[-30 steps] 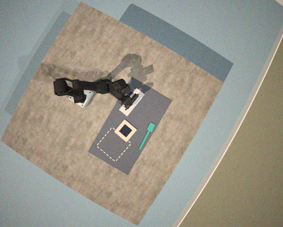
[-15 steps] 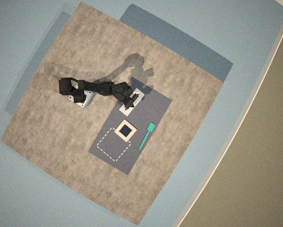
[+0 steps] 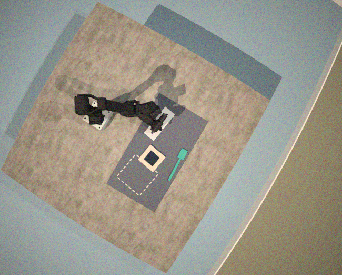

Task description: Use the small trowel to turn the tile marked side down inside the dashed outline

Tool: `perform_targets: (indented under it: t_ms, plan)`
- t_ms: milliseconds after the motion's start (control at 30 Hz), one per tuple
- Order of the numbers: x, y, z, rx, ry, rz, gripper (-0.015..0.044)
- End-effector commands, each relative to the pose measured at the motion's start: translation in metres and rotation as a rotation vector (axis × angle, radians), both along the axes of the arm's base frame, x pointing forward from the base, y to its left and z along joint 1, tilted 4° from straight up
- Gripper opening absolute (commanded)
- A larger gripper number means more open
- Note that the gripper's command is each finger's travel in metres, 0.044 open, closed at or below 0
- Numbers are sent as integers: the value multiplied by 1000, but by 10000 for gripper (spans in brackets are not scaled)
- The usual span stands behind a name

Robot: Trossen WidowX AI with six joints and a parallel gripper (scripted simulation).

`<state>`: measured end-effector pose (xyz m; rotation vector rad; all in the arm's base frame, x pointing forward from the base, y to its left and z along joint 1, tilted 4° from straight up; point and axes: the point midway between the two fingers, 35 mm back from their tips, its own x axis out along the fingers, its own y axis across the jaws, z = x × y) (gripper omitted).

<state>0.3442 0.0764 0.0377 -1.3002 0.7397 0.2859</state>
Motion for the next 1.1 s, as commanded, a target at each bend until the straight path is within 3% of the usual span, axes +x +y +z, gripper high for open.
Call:
perform_targets:
  t_ms: [0, 567, 1067]
  plan:
    - [1, 0, 0, -1, 1, 5, 116]
    - [1, 0, 0, -1, 1, 5, 3]
    - [-1, -4, 60, -2, 1, 3, 0]
